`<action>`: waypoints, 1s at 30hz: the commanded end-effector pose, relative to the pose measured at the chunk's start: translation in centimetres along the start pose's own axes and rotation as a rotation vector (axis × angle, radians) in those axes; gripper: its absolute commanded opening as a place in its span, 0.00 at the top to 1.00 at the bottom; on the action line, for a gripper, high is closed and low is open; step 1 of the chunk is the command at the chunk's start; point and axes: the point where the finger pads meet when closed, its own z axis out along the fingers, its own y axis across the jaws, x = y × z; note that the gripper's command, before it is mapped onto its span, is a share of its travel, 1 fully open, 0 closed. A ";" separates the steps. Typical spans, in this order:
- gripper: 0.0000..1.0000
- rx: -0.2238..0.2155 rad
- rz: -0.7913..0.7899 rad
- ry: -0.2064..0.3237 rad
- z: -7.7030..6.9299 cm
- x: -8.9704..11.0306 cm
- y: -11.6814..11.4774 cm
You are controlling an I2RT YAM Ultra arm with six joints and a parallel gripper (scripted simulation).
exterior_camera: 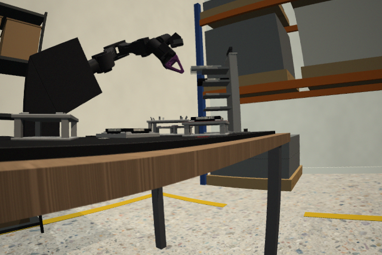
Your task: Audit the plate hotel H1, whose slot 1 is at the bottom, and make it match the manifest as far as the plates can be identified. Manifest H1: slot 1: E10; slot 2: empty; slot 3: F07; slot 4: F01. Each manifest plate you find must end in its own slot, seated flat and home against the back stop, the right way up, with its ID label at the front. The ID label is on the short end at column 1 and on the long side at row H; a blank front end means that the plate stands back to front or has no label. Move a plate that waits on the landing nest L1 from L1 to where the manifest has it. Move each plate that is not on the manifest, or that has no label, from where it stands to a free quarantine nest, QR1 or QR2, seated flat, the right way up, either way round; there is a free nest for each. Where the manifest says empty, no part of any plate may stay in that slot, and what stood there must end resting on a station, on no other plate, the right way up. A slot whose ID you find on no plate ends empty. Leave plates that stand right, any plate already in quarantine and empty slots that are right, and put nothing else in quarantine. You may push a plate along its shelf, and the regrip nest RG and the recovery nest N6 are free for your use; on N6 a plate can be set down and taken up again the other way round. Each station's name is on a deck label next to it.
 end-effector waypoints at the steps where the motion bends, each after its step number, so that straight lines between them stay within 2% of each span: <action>1: 1.00 0.003 -0.015 -0.022 0.1 -0.8 0.2; 30: 1.00 0.003 -0.015 -0.022 1.3 -2.1 0.2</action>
